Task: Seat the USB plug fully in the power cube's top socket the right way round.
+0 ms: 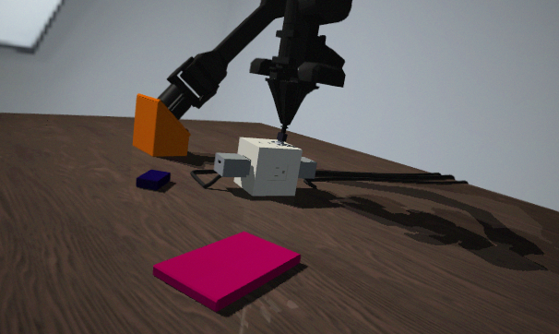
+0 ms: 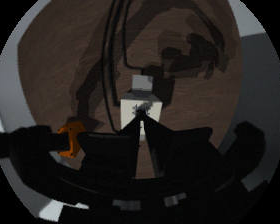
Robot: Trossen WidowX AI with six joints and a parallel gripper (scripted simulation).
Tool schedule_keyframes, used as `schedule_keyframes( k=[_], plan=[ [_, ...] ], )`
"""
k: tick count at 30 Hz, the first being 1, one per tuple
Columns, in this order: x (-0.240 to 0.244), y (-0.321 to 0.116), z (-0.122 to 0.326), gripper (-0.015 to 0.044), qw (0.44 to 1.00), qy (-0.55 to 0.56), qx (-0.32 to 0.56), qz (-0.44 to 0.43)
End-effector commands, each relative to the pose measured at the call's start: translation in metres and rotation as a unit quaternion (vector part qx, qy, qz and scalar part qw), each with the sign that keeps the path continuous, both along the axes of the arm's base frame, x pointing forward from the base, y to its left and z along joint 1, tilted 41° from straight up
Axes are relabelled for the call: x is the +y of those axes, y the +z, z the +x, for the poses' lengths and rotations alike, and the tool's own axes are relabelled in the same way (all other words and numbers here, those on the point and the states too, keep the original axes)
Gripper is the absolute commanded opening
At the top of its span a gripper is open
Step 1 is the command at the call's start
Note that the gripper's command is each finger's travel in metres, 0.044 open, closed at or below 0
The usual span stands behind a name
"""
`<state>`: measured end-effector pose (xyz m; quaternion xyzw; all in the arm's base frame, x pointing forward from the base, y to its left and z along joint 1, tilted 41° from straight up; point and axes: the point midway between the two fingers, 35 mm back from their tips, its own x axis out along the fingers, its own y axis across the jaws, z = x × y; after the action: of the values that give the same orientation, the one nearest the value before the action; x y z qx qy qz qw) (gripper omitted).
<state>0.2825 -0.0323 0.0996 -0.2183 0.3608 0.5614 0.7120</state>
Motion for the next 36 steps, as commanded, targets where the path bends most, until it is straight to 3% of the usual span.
schedule_keyframes(
  k=[1, 36],
  plan=[
    [0.000, 0.000, 0.000, 0.0000, 1.000, 0.000, 0.000, 0.000],
    [-0.014, 0.017, -0.002, 0.0000, 1.000, 0.000, 0.000, 0.000]
  ],
)
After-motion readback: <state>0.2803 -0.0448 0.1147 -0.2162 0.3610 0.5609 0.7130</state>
